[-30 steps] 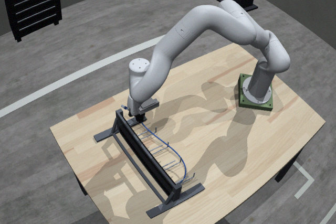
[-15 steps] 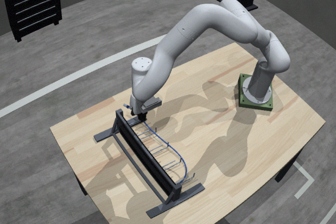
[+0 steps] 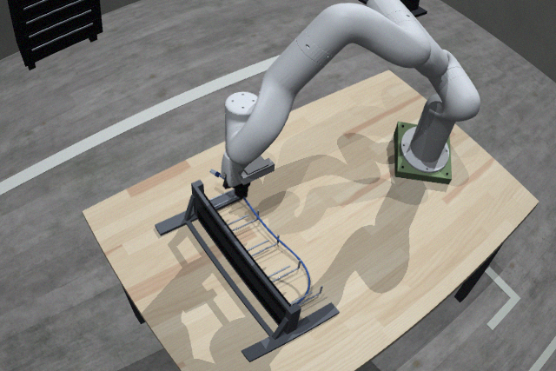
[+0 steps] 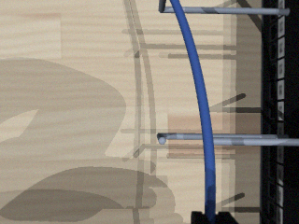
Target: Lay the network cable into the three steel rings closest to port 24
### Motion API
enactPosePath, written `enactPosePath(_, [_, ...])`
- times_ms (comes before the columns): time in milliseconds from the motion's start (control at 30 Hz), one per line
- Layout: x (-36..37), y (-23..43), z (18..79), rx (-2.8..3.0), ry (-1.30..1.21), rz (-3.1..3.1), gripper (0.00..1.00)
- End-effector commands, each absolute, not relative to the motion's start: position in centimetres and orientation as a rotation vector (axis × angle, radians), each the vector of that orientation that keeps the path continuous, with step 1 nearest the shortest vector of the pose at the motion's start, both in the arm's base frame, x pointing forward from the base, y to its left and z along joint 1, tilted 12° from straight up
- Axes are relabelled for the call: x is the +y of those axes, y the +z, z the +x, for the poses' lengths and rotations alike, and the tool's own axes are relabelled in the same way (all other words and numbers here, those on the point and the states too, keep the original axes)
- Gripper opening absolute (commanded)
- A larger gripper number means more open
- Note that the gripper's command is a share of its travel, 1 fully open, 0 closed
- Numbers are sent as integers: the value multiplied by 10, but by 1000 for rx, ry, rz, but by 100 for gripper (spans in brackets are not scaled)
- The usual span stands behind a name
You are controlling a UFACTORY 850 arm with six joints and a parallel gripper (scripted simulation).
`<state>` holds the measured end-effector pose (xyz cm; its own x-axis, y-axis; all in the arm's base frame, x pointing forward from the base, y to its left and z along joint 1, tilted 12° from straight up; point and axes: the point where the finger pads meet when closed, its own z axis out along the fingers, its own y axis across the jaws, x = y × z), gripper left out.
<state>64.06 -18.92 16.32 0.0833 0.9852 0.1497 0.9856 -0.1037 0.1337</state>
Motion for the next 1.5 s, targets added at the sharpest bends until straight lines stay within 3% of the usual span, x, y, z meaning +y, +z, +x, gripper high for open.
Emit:
enactPosePath(0, [-189,164,638,-2103,-319,-2312,0])
enactPosePath(1467, [-187,153,636,-2103,-319,-2312,0])
